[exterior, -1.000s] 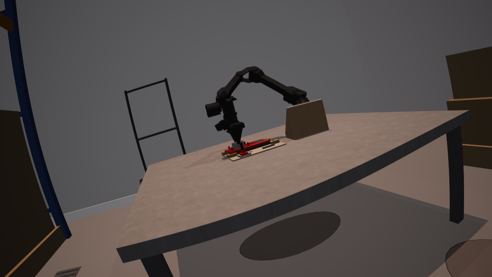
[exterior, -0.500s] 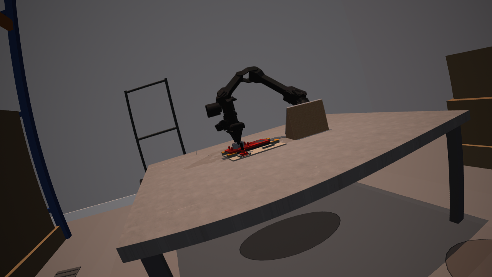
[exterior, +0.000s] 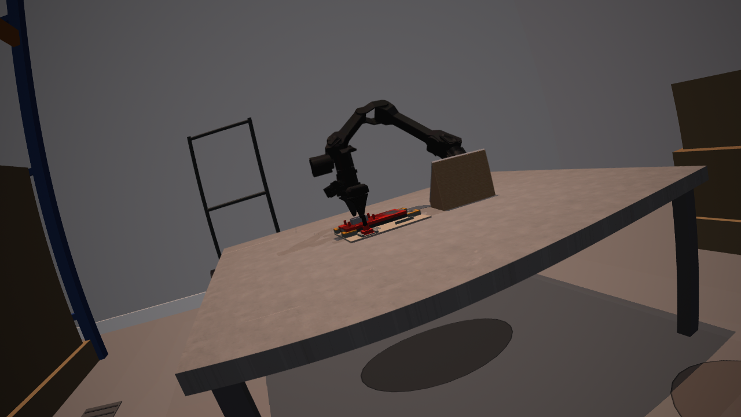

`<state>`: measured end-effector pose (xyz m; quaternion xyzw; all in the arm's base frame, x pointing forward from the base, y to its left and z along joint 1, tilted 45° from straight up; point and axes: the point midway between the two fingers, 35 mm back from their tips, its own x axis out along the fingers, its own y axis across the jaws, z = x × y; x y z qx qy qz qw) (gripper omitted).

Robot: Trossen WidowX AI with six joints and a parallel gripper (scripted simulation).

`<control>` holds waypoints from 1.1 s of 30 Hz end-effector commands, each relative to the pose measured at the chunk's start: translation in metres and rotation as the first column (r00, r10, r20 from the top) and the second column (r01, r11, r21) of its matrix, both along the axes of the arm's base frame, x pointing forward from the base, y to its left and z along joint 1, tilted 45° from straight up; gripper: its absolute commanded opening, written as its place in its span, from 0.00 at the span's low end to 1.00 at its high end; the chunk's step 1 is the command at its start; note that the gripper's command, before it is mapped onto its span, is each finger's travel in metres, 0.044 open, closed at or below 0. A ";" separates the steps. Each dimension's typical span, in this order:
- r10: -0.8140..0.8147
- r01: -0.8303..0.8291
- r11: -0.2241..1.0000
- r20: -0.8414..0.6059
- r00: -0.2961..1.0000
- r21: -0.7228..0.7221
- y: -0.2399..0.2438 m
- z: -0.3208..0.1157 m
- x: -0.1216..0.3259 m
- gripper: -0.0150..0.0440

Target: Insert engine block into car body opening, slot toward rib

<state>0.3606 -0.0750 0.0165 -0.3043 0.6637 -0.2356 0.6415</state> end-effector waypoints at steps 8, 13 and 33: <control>0.002 -0.002 1.000 -0.004 1.000 -0.004 0.010 0.008 0.000 1.00; 0.002 -0.002 1.000 -0.004 1.000 -0.004 0.010 0.008 0.000 0.82; 0.002 -0.002 1.000 -0.004 1.000 -0.004 0.010 0.008 0.000 0.25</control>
